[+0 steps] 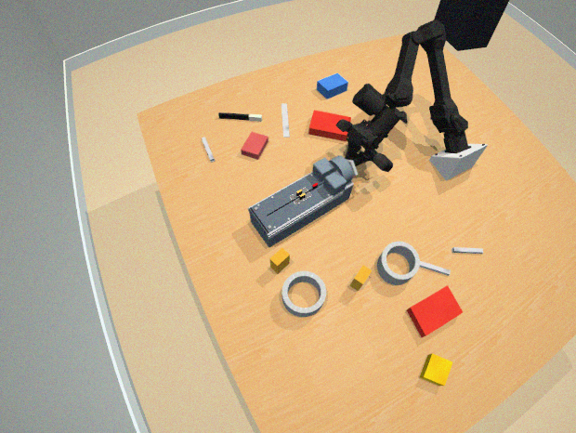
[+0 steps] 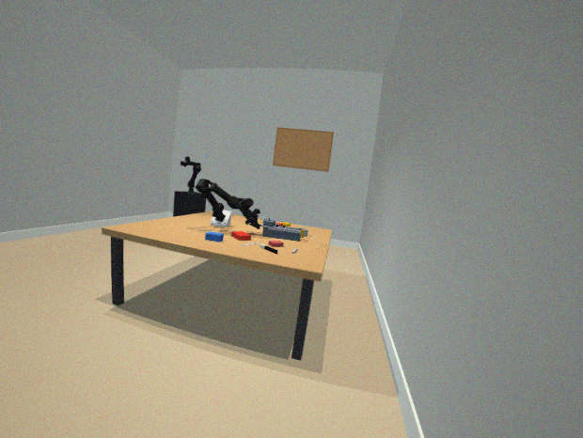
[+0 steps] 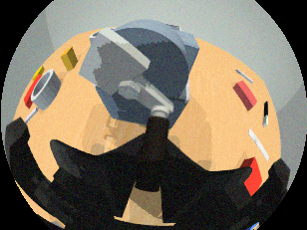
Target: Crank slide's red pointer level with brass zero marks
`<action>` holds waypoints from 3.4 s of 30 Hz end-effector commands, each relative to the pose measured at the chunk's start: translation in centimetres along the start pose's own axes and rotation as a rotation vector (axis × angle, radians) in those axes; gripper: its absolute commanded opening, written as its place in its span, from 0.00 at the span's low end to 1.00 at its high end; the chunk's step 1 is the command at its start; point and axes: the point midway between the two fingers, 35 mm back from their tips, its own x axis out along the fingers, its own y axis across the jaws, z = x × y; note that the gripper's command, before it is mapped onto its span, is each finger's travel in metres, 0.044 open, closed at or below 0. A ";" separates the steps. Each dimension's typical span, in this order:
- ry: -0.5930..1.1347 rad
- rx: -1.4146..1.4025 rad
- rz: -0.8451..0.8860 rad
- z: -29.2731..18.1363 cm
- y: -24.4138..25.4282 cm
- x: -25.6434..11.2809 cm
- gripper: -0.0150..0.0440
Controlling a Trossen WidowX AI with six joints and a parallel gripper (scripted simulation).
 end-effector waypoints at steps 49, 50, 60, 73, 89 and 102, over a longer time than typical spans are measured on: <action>-0.009 0.008 -0.014 3.2 0.7 -3.3 0.25; -0.009 0.008 -0.014 3.2 0.7 -3.3 0.25; -0.009 0.008 -0.014 3.2 0.7 -3.3 0.25; -0.009 0.008 -0.014 3.2 0.7 -3.3 0.25; -0.009 0.008 -0.014 3.2 0.7 -3.3 0.25; -0.009 0.008 -0.014 3.2 0.8 -3.3 0.25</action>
